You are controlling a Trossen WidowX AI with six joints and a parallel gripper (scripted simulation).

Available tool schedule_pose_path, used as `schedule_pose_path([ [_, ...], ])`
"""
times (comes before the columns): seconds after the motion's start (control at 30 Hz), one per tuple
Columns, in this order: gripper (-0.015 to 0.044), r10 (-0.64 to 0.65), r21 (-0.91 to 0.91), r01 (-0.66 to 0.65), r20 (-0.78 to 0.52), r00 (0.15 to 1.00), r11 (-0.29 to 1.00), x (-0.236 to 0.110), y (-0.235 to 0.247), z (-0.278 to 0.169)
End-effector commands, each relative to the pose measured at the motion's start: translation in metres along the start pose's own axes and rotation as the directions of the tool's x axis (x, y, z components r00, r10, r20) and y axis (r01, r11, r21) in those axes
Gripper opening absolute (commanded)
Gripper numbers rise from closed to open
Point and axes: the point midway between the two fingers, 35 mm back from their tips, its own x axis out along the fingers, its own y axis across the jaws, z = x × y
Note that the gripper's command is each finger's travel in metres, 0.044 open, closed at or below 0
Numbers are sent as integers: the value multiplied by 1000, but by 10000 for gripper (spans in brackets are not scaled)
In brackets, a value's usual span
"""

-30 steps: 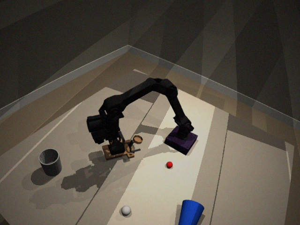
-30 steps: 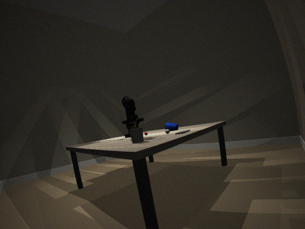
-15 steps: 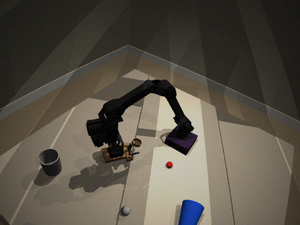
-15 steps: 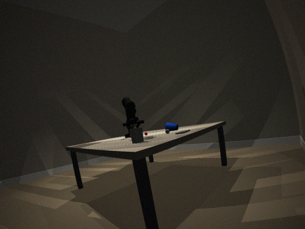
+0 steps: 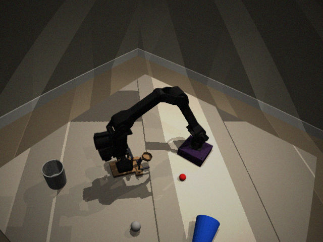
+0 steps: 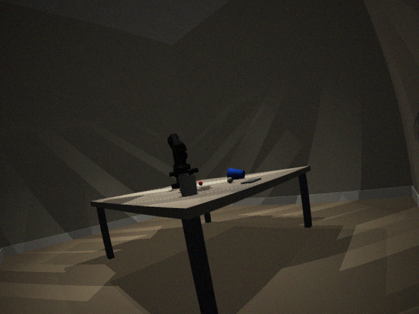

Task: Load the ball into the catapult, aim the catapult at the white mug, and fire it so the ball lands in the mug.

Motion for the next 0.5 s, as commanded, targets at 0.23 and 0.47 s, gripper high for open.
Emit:
schedule_pose_path([
  [0.23,105,0,1,0,1,1000,1000,-1,0,0],
  [0.47,289,0,1,0,1,1000,1000,-1,0,0],
])
